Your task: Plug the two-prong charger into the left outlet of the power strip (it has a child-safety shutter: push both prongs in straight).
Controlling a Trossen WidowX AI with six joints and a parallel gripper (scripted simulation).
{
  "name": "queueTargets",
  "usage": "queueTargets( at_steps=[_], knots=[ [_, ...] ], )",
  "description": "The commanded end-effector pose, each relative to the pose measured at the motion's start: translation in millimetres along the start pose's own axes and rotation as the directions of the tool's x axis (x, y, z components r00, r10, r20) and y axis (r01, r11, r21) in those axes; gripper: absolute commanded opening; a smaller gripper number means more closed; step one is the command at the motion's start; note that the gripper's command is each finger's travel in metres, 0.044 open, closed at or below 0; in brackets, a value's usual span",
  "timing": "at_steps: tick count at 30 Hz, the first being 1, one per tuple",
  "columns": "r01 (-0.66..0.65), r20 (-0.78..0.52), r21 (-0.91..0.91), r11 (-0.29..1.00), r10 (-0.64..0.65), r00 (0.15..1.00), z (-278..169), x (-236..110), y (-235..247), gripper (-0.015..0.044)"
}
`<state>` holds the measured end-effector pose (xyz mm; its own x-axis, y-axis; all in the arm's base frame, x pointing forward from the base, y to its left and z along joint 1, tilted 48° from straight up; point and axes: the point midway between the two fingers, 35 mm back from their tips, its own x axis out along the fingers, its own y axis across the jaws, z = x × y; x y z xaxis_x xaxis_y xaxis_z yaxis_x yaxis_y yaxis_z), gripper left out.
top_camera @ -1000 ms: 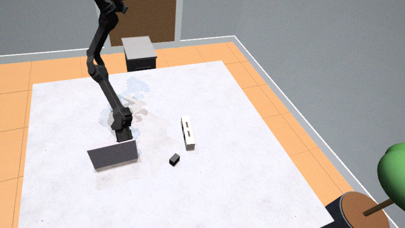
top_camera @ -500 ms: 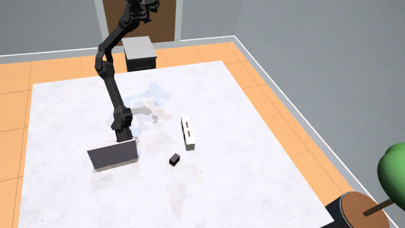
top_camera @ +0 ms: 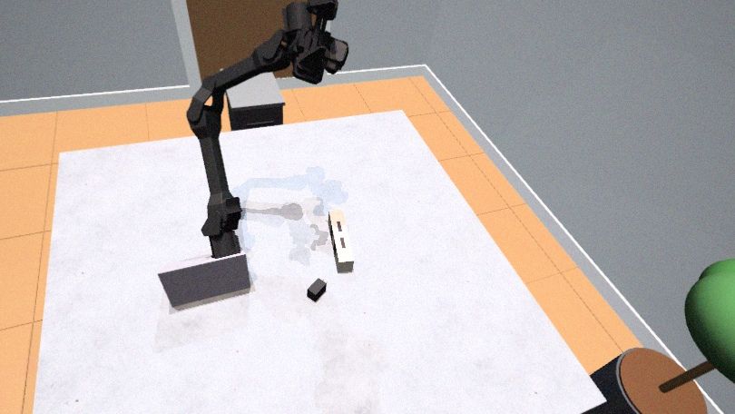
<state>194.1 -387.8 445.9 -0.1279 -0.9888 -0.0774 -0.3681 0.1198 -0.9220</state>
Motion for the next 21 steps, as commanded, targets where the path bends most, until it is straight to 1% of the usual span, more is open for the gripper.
queueTargets(
  at_steps=[1,6,11,16,21],
  knots=[
    [-0.06,0.101,-0.071,0.996,0.067,0.993,40,15,33,0.044],
    [-0.138,0.227,-0.159,0.978,0.172,0.959,86,27,79,0.044],
    [-0.221,0.335,-0.244,0.944,0.296,0.895,127,31,132,0.044],
    [-0.307,0.42,-0.328,0.893,0.429,0.799,161,26,187,0.044],
    [-0.394,0.48,-0.409,0.823,0.561,0.674,187,15,244,0.044]
  ],
)
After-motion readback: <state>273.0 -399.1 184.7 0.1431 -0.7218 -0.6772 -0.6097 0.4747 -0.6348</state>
